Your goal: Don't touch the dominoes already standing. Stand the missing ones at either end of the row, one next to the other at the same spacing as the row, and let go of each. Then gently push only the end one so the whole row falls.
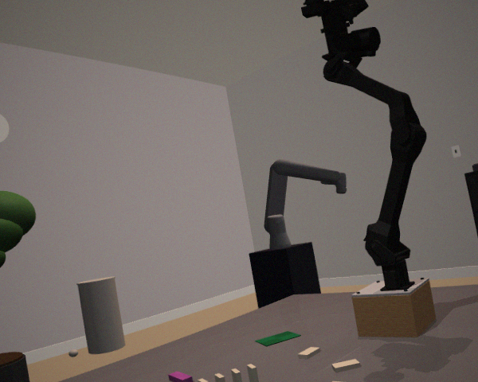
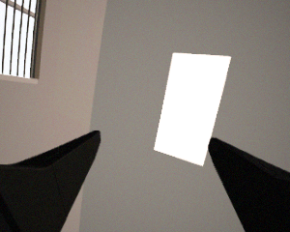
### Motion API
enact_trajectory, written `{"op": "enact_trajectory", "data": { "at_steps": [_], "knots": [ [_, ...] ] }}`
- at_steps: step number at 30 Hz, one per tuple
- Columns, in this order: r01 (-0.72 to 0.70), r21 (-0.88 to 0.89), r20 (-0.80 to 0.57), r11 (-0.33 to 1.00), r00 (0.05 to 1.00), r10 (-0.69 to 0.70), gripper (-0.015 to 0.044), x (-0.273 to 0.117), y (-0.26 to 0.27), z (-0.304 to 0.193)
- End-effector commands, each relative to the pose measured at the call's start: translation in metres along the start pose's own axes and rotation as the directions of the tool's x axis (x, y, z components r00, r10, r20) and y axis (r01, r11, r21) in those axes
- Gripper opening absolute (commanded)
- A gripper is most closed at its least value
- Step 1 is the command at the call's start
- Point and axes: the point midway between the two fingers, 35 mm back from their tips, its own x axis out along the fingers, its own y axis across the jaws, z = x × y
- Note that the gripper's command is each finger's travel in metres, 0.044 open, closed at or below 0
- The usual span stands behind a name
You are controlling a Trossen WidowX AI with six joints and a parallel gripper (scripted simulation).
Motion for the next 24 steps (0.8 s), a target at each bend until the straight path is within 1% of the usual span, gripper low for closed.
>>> {"op": "enact_trajectory", "data": {
  "at_steps": [1,7,12,16,22,24],
  "knots": [
    [0.013,0.058,-0.041,0.998,0.999,-0.011,0.0440,-0.003,0.001,-0.017],
    [0.077,0.235,-0.202,0.969,0.979,-0.029,0.0440,-0.019,0.013,-0.084],
    [0.133,0.383,-0.339,0.914,0.941,0.005,0.0440,-0.037,0.042,-0.138],
    [0.184,0.499,-0.389,0.847,0.921,0.030,0.0440,-0.047,0.068,-0.164],
    [0.238,0.599,-0.500,0.765,0.857,0.124,0.0440,-0.068,0.117,-0.205],
    [0.263,0.631,-0.510,0.730,0.849,0.135,0.0440,-0.071,0.130,-0.209]
  ]
}}
